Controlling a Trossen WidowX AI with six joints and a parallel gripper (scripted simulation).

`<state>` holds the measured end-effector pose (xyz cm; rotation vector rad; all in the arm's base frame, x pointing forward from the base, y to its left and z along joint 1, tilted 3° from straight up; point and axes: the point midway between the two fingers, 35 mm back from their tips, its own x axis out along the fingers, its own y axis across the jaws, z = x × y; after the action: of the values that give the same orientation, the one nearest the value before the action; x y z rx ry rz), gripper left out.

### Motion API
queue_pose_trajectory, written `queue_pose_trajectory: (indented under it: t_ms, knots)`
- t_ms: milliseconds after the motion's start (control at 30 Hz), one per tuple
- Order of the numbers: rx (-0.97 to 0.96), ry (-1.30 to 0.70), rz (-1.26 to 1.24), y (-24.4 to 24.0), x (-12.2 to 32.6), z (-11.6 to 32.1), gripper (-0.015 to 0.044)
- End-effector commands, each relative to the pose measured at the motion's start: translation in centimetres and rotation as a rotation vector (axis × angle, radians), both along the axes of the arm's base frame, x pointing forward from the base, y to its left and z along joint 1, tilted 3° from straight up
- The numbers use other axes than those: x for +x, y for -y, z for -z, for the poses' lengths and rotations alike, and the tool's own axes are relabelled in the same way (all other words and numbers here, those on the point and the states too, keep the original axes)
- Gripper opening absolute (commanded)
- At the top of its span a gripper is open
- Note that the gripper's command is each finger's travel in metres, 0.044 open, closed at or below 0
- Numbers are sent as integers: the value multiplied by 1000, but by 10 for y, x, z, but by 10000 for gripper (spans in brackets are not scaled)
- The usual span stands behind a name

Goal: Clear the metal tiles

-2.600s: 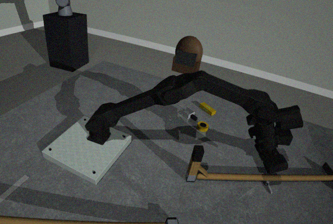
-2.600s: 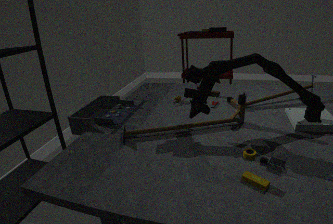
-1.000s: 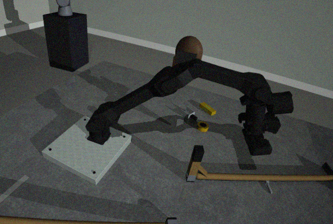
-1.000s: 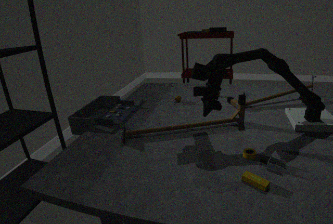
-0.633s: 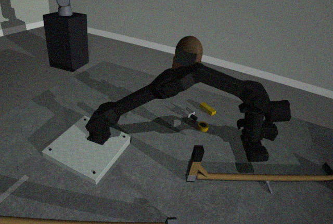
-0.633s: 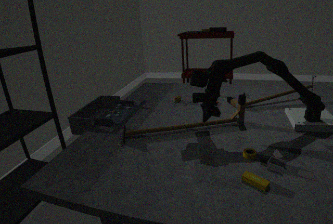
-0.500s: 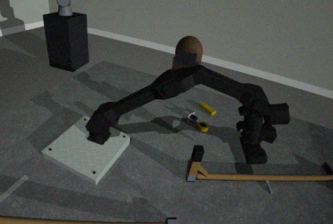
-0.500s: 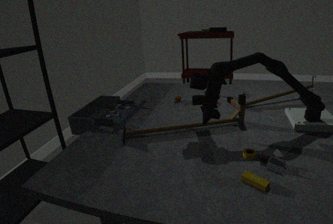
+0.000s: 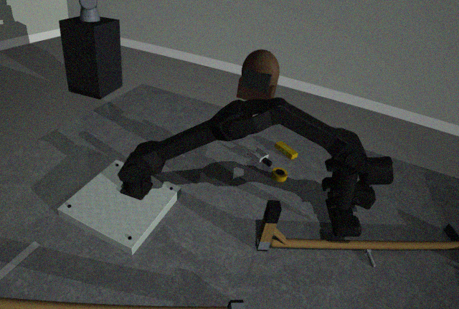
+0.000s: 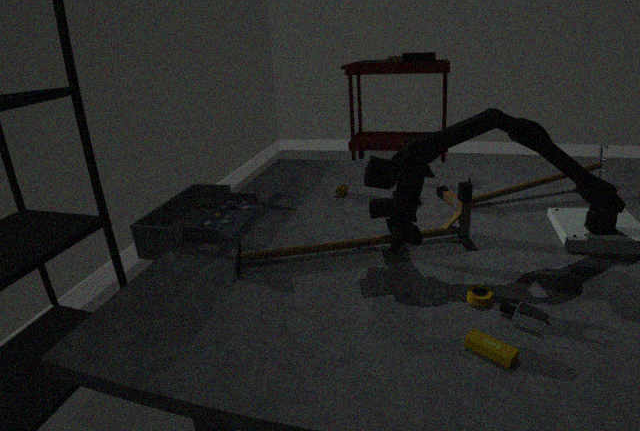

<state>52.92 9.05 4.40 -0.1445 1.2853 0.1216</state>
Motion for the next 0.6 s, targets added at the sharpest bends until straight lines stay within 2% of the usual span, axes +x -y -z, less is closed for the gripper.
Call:
queue_pose_trajectory:
  t_ms: [0,567]
  knots:
    - [-6,-10,8,2,-1,6,0]
    - [-7,-6,8,17,5,5,0]
